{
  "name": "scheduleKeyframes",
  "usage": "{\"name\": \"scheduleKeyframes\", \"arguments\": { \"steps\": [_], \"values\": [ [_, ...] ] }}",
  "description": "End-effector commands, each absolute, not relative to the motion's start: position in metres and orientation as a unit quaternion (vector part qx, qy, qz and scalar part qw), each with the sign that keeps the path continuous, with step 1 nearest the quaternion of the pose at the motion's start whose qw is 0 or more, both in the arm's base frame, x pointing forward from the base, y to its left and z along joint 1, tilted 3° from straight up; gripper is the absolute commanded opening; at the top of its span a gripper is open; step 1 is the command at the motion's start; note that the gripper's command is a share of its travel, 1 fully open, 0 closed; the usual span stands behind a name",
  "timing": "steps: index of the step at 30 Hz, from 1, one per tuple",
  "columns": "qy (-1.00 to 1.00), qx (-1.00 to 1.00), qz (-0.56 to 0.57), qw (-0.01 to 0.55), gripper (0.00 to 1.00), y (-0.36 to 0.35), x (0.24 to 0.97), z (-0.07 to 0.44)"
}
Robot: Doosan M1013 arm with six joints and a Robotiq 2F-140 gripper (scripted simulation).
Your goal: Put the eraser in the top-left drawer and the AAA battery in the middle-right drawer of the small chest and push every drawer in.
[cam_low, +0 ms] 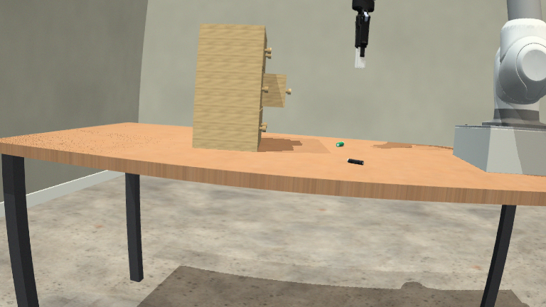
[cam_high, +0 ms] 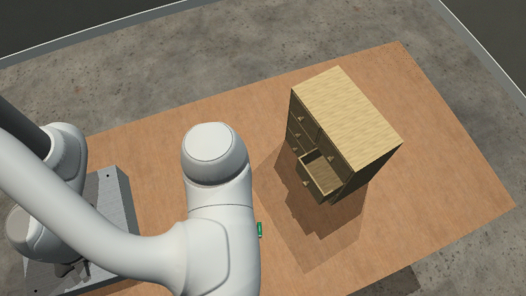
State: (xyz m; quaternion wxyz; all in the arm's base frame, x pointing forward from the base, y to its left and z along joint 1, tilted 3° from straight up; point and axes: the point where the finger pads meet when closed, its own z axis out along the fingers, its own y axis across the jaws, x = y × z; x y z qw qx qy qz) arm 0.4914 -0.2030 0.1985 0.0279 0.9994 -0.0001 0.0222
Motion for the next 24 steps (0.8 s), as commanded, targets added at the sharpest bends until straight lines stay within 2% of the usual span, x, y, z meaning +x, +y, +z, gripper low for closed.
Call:
{"name": "scheduleKeyframes", "arguments": {
  "steps": [1, 24],
  "values": [
    [0.000, 0.999, 0.019, 0.028, 0.20, -0.2028, 0.4910, 0.1988],
    [-0.001, 1.000, 0.009, 0.028, 0.20, -0.2028, 0.4891, 0.2006]
  ]
}}
